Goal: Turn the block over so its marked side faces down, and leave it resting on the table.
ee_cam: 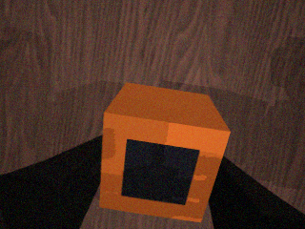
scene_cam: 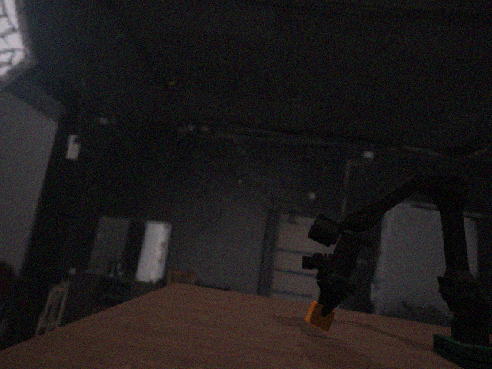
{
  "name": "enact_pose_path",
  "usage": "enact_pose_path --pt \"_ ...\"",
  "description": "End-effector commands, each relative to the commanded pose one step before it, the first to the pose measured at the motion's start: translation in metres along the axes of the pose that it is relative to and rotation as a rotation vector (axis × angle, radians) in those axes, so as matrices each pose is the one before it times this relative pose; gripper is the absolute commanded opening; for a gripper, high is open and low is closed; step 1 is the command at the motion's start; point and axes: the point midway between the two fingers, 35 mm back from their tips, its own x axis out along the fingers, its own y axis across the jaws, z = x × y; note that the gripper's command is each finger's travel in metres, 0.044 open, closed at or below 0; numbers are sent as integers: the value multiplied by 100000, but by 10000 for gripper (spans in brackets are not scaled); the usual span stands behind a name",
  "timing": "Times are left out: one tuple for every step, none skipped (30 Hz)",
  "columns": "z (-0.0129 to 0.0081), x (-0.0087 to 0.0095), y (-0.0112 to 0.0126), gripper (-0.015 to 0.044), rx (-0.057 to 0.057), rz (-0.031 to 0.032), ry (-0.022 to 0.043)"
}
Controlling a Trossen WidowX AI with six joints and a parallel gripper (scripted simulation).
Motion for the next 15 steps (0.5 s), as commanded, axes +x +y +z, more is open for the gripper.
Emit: enact_pose_path --pt "-22 -137 -71 0 -544 -465 -7332" --pt "-32 -14 -1 0 8 -2 -1575" --pt "-34 -19 -2 0 10 -2 -1574" --pt "-36 -23 -2 0 11 -2 -1574" --pt "-37 -27 -2 0 12 -2 -1574" --pt "-39 -32 -2 0 13 -2 -1574" --pt "-40 -36 -3 0 15 -2 -1572" --pt "-42 -41 -3 0 16 -2 -1573" --pt "-43 -45 -3 0 17 -2 -1571" --pt "-36 -40 -3 0 15 -2 -1275" --pt "-22 -26 -2 0 9 -1 -765" --pt "-7 -9 -1 0 3 0 -255" --pt "0 0 0 0 0 0 0" --pt "0 0 0 0 0 0 0" --pt "0 0 0 0 0 0 0"
